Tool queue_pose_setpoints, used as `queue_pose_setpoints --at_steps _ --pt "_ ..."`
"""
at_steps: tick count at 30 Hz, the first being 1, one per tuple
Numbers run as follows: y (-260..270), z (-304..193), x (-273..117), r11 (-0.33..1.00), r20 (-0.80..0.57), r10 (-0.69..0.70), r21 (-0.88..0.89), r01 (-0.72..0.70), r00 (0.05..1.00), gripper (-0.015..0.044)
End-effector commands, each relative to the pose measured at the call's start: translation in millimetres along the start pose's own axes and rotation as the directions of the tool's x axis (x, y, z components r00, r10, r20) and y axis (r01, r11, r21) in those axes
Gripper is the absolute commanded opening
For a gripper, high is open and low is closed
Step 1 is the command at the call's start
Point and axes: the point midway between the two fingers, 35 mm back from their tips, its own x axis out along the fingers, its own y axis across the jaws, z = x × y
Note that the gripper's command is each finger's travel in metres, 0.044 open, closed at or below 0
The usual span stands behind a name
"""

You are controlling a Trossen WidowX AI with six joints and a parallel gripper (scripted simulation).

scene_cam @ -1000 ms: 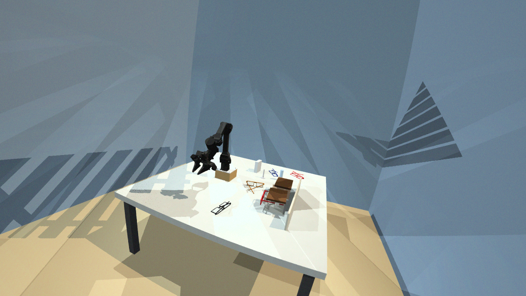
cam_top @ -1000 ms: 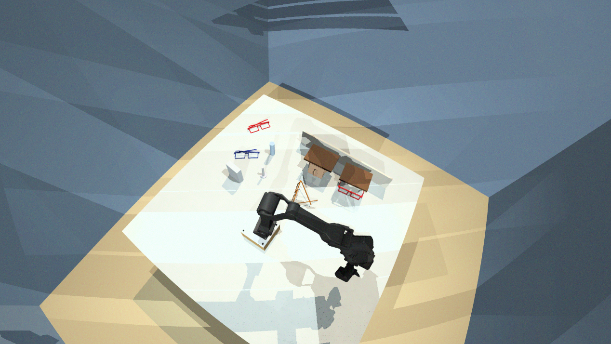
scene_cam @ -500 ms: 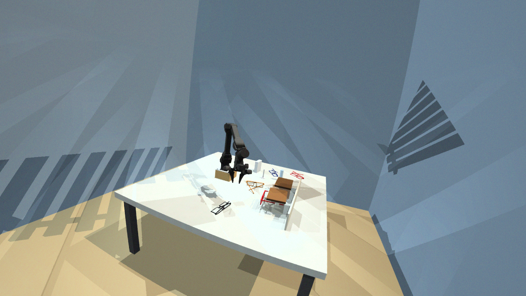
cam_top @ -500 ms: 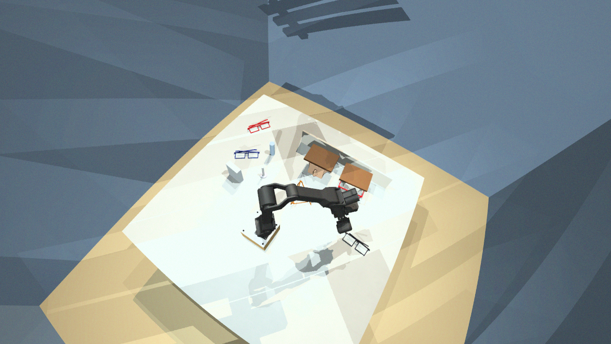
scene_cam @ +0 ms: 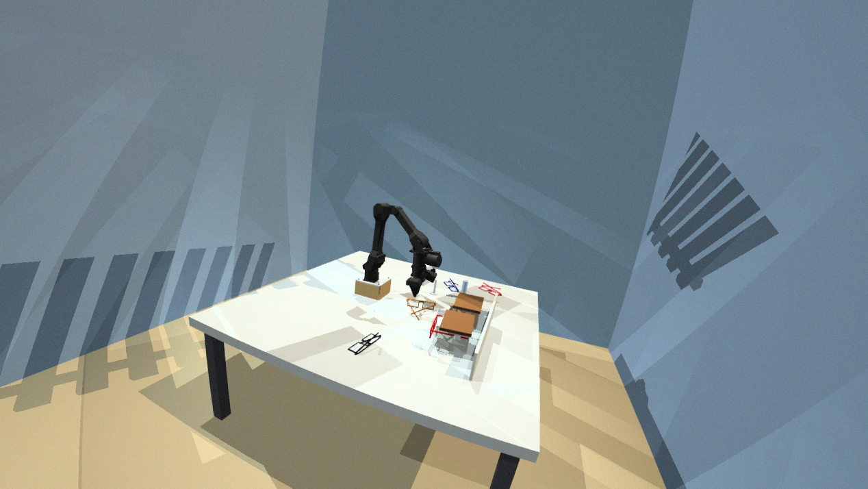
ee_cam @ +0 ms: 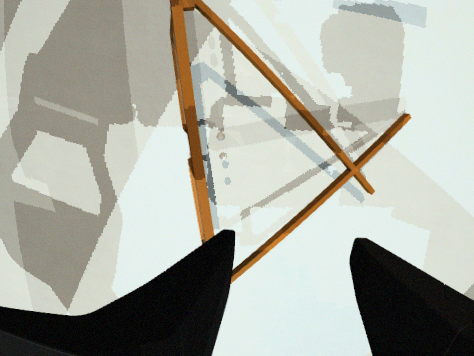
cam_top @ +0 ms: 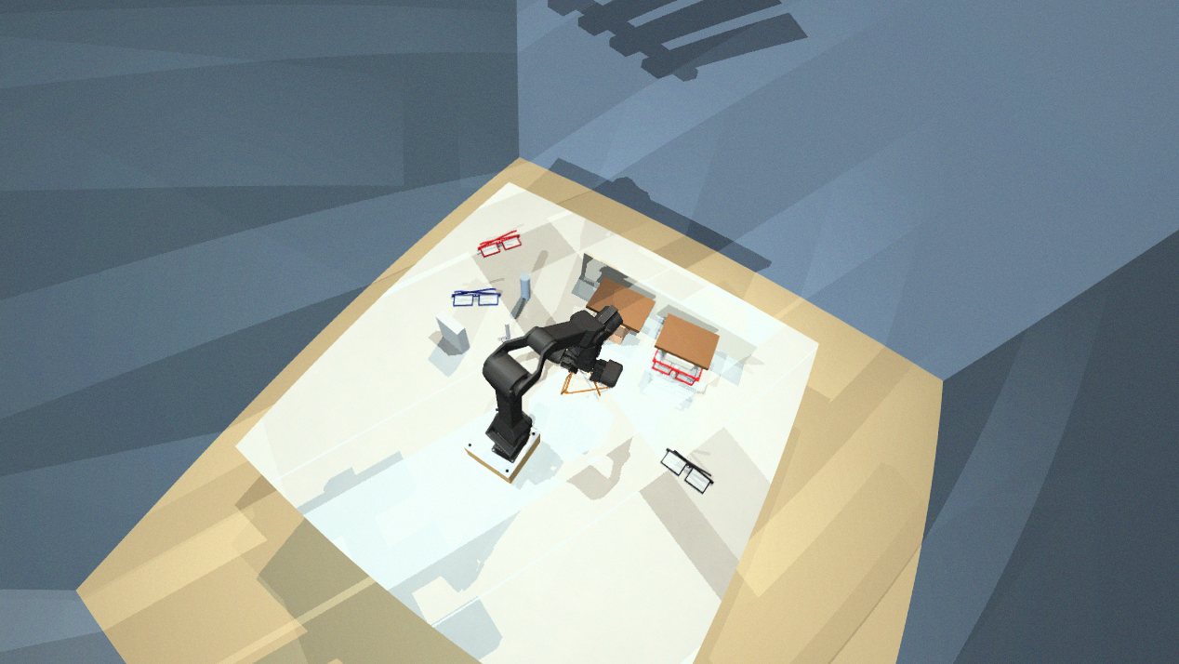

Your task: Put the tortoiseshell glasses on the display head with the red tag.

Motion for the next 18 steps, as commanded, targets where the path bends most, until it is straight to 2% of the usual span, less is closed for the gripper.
queue_pose_setpoints --at_steps 1,7,10,18 --pt "33.5 -12.1 2.4 0.987 -0.059 0.048 -0.153 -0.057 0.997 0.02" --pt "31.6 -13.0 2.5 0.987 -0.059 0.048 -0.153 -0.057 0.997 0.02" --pt "31.6 -13.0 2.5 0.987 -0.059 0.048 -0.153 -0.057 0.997 0.0121" --pt "31.6 -13.0 2.8 0.987 -0.059 0.048 -0.153 -0.057 0.997 0.012"
